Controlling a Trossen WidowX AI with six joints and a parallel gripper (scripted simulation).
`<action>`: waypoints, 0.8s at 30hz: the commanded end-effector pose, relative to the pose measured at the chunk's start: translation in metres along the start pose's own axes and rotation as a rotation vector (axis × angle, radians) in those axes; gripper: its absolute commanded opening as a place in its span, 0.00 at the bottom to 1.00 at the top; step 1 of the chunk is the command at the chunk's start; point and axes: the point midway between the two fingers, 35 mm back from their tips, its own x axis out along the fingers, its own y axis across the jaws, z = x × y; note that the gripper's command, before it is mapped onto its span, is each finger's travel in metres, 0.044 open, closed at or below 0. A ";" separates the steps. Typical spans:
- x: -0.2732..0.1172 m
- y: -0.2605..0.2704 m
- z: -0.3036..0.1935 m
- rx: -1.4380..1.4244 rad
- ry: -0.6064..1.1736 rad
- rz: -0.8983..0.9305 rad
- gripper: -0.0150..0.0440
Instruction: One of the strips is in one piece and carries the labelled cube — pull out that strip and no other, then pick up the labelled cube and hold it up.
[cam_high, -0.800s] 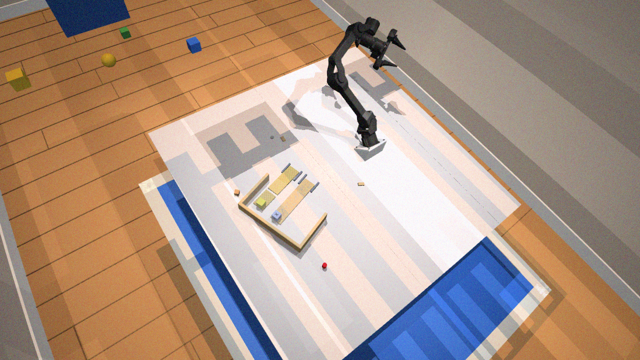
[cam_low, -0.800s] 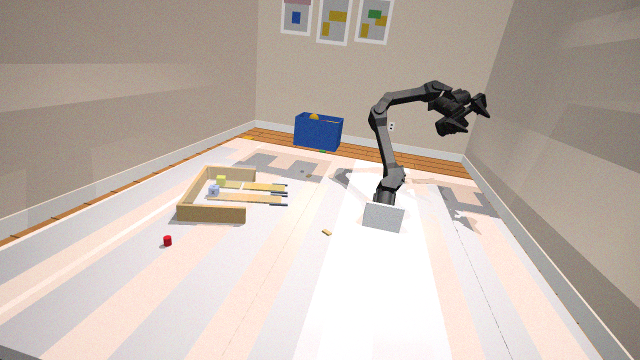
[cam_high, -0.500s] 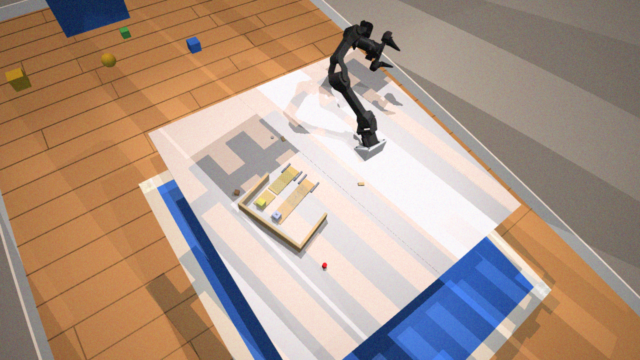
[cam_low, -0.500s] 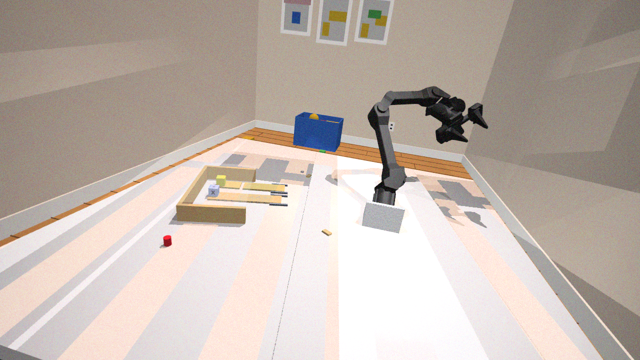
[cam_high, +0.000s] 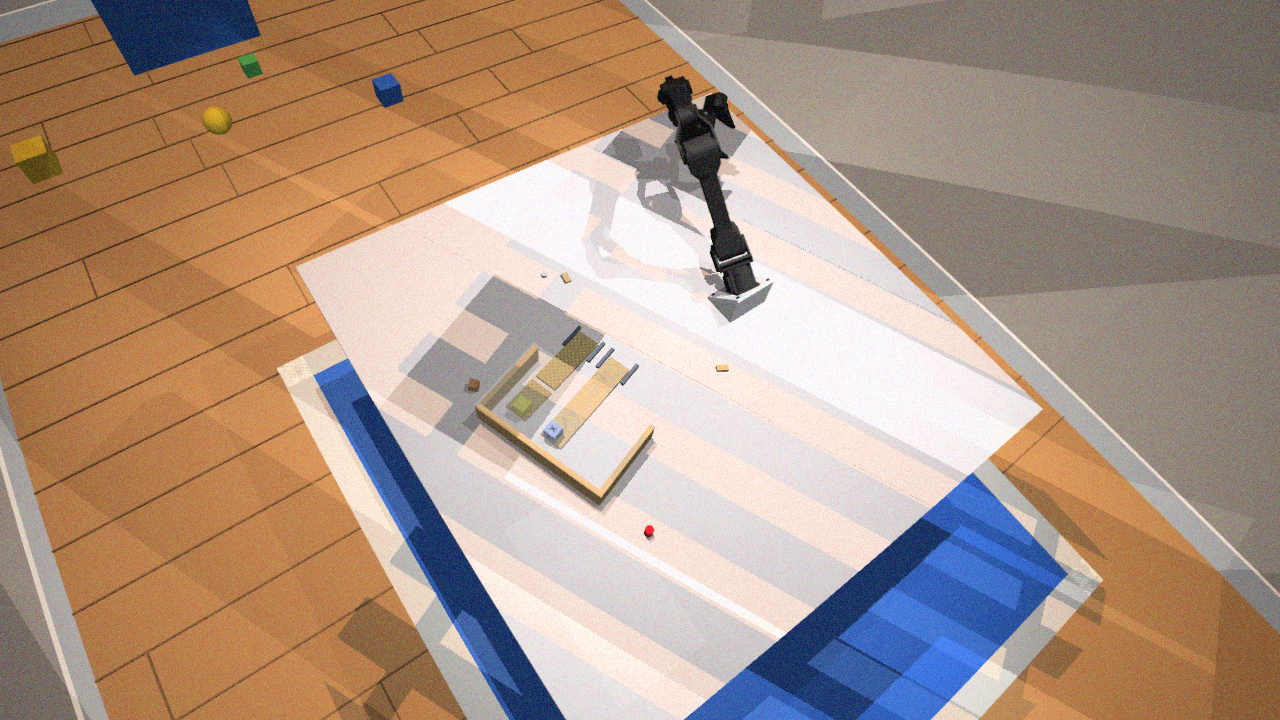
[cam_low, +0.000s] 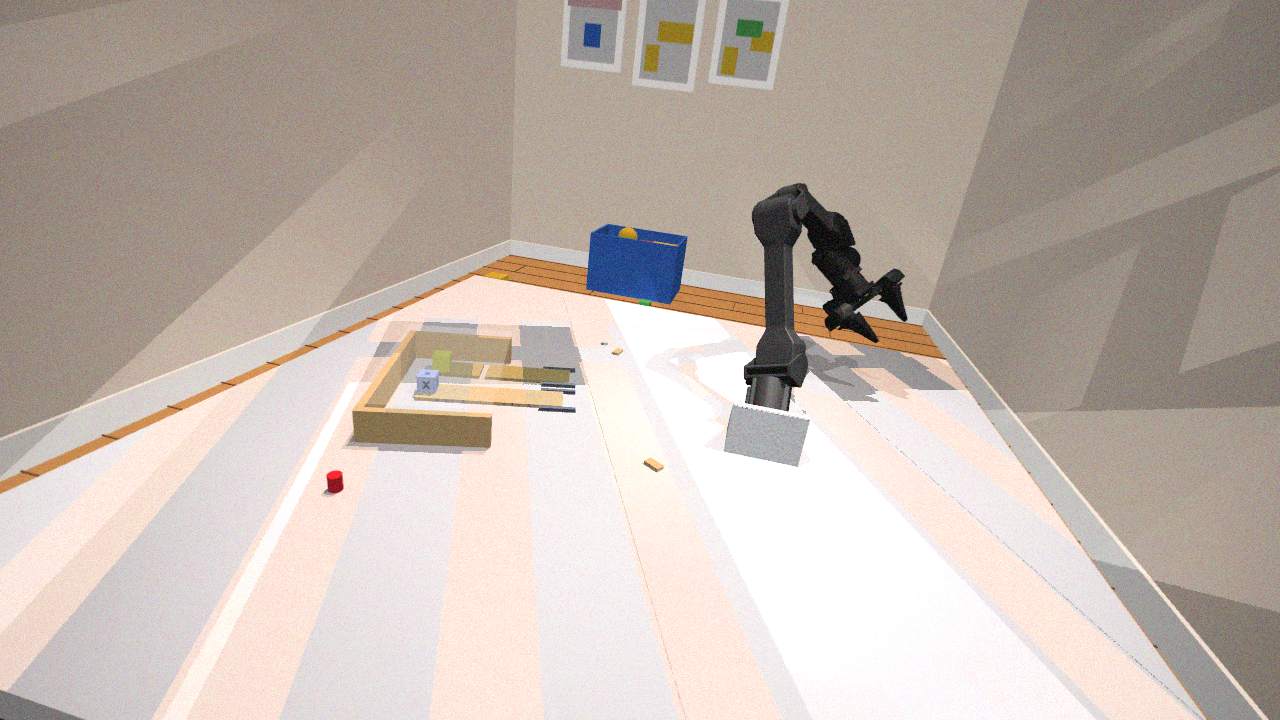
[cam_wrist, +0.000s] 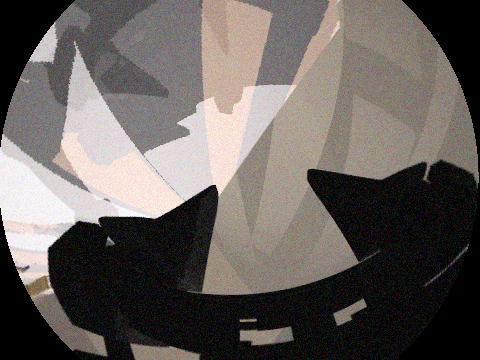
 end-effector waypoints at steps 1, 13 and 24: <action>-0.012 0.020 0.039 -0.033 -0.122 -0.001 0.93; -0.098 0.128 0.143 -0.169 -0.588 0.079 0.93; -0.191 0.230 0.164 -0.259 -0.945 0.205 0.93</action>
